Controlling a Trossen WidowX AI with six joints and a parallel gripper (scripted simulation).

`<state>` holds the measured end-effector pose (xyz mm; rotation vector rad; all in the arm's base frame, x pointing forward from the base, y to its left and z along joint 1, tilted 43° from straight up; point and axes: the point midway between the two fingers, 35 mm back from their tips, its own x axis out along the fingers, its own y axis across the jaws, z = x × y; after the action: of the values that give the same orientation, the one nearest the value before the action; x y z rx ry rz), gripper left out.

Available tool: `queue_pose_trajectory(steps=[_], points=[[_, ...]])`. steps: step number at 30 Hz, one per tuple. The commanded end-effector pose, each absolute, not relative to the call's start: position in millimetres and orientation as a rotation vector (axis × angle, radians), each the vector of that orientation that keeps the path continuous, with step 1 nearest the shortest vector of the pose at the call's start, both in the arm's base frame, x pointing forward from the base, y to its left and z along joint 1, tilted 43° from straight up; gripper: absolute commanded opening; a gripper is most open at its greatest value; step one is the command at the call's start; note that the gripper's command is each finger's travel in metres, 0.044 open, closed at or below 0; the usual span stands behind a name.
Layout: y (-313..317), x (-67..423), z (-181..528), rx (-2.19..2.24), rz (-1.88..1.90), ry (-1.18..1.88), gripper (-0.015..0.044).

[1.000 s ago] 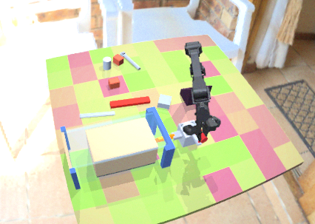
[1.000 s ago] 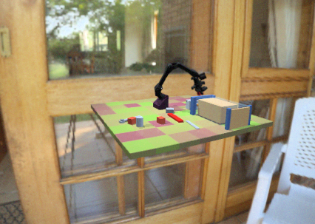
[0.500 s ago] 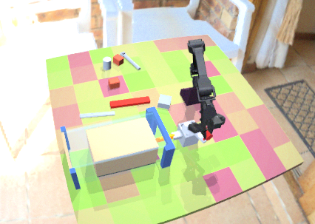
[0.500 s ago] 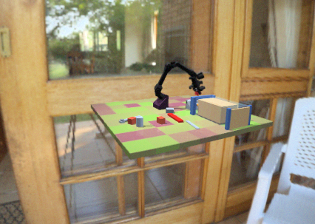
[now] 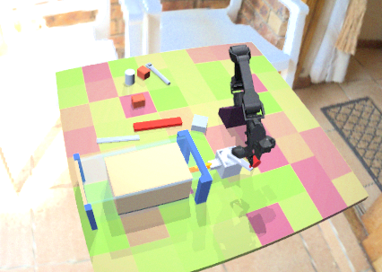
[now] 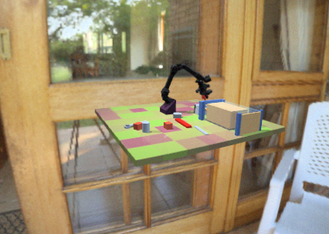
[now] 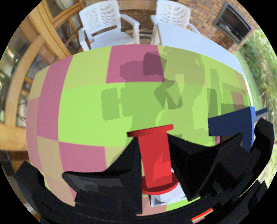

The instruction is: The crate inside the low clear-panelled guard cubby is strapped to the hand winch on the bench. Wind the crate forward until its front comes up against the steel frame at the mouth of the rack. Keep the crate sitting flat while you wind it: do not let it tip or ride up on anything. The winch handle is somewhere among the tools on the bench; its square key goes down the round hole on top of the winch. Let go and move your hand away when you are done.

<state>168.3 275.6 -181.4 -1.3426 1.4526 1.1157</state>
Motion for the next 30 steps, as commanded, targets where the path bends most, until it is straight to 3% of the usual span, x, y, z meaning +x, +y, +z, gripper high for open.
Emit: queue_pose_trajectory(steps=[1,30], points=[[265.5,149.0,-174.3,-1.351,1.131,1.498,0.0000],[241.7,120.9,-150.8,-1.351,1.132,1.501,0.0000]])
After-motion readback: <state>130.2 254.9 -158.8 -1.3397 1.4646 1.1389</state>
